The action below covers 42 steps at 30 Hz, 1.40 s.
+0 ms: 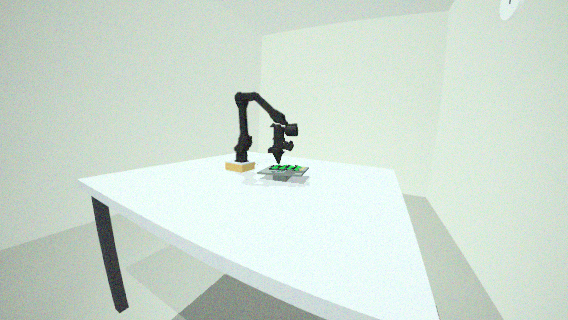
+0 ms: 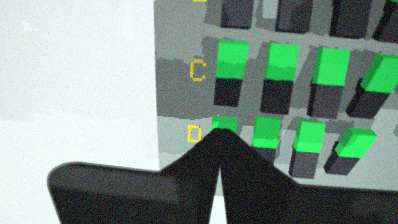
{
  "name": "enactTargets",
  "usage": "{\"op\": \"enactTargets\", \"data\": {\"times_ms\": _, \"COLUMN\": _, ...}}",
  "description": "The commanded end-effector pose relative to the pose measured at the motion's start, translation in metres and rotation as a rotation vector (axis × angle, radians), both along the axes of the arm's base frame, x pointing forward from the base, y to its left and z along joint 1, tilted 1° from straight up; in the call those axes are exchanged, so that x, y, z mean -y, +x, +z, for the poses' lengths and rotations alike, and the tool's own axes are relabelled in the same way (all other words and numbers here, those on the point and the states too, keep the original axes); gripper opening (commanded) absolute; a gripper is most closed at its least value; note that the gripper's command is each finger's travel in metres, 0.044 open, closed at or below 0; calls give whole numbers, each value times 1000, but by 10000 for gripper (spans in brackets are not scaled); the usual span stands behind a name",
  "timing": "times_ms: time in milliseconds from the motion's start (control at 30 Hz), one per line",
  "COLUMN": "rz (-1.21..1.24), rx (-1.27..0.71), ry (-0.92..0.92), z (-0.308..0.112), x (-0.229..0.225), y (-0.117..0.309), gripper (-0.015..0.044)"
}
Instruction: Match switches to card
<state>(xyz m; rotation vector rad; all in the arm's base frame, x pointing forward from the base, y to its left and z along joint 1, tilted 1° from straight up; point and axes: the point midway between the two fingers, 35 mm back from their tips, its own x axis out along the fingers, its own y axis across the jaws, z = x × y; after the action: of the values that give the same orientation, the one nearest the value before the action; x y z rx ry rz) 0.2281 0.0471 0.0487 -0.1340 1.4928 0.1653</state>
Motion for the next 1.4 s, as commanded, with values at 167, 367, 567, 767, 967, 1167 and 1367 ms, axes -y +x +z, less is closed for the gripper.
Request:
{"op": "enactTargets", "data": {"times_ms": 167, "rz": -5, "rx": 3, "ry": -4, "z": -1, "x": 1, "y": 1, "gripper": 0}}
{"op": "enactTargets", "data": {"times_ms": 367, "rz": -5, "rx": 3, "ry": -4, "z": -1, "x": 1, "y": 1, "gripper": 0}}
{"op": "enactTargets", "data": {"times_ms": 567, "rz": -5, "rx": 3, "ry": -4, "z": -1, "x": 1, "y": 1, "gripper": 0}}
{"op": "enactTargets", "data": {"times_ms": 767, "rz": -5, "rx": 3, "ry": -4, "z": -2, "x": 1, "y": 1, "gripper": 0}}
{"op": "enactTargets", "data": {"times_ms": 967, "rz": -5, "rx": 3, "ry": -4, "z": -3, "x": 1, "y": 1, "gripper": 0}}
{"op": "enactTargets", "data": {"times_ms": 1167, "rz": -5, "rx": 3, "ry": -4, "z": -4, "x": 1, "y": 1, "gripper": 0}}
{"op": "enactTargets", "data": {"times_ms": 1367, "rz": -5, "rx": 3, "ry": -4, "z": -5, "x": 1, "y": 1, "gripper": 0}}
